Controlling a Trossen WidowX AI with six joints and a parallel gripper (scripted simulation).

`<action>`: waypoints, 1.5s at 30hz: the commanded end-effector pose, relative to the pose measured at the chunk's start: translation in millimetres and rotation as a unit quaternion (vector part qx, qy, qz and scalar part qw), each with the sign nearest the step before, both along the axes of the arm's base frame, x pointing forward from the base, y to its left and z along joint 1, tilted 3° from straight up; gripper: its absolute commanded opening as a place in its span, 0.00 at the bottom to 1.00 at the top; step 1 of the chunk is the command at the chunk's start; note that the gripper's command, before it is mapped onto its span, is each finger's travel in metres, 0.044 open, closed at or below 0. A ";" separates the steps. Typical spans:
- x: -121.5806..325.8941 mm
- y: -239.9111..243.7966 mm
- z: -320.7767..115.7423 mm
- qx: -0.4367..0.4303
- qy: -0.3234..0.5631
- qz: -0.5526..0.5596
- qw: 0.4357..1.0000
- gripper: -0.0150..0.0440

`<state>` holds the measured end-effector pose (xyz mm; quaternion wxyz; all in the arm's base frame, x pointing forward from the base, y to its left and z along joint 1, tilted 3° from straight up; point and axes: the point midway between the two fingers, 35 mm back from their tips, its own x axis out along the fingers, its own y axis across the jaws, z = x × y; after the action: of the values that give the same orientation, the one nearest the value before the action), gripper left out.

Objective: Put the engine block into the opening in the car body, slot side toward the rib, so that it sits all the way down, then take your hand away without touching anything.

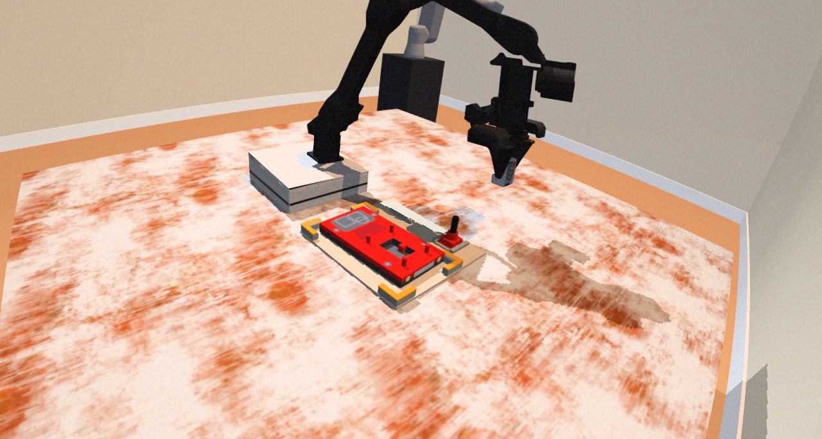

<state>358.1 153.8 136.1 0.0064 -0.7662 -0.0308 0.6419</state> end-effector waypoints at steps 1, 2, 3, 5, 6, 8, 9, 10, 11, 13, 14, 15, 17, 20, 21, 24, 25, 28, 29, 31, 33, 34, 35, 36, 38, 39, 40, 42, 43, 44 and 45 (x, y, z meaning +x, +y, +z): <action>-5.0 -0.4 -2.2 -0.002 -0.038 -0.002 0.999 0.25; -5.8 -0.3 -2.7 -0.002 -0.054 -0.003 0.999 0.25; -6.8 -0.2 -3.2 -0.001 -0.070 -0.004 0.998 0.25; -8.5 0.0 -4.4 0.000 -0.103 -0.005 0.995 0.25; -9.2 0.2 -5.2 0.000 -0.120 -0.005 0.993 0.25; -11.2 0.3 -6.5 0.001 -0.153 -0.006 0.988 0.25; -12.4 0.3 -7.0 0.002 -0.170 -0.007 0.985 0.25; -12.8 0.6 -8.1 0.002 -0.187 -0.007 0.982 0.25; -13.4 0.8 -9.1 0.002 -0.203 -0.008 0.979 0.25; -15.2 1.0 -10.7 0.004 -0.237 -0.009 0.972 0.25; -16.5 0.8 -11.4 0.005 -0.253 -0.011 0.967 0.25; -17.9 0.6 -11.9 0.006 -0.269 -0.012 0.963 0.25; -21.1 -0.3 -12.7 0.009 -0.298 -0.016 0.954 0.25; -21.9 -0.1 -13.6 0.010 -0.309 -0.017 0.951 0.25; -21.3 0.5 -15.1 0.010 -0.309 -0.017 0.951 0.25; -19.7 2.2 -21.2 0.010 -0.309 -0.017 0.951 0.25; -19.7 2.2 -21.2 0.010 -0.309 -0.017 0.951 0.25; -19.4 2.4 -25.3 0.010 -0.309 -0.017 0.951 0.25; -19.4 2.4 -26.2 0.010 -0.309 -0.017 0.951 0.25; -19.4 2.4 -26.2 0.010 -0.309 -0.017 0.951 0.25; -19.2 2.6 -28.7 0.010 -0.309 -0.017 0.951 0.25; -19.2 2.6 -28.7 0.010 -0.309 -0.017 0.951 0.25; -19.1 2.6 -30.0 0.010 -0.309 -0.017 0.951 0.25; -19.0 2.7 -31.2 0.010 -0.309 -0.017 0.951 0.25; -18.9 2.7 -32.5 0.010 -0.309 -0.017 0.951 0.25; -18.9 2.8 -33.8 0.010 -0.309 -0.017 0.951 0.25; -18.9 2.8 -33.8 0.010 -0.309 -0.017 0.951 0.25; -18.8 2.9 -35.0 0.010 -0.309 -0.017 0.951 0.25; -18.7 2.9 -36.3 0.010 -0.309 -0.017 0.951 0.25; -18.7 2.9 -36.3 0.010 -0.309 -0.017 0.951 0.25; -18.6 3.0 -37.5 0.010 -0.309 -0.017 0.951 0.25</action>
<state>341.2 158.5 106.8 0.0178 -0.9294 -0.0293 0.3675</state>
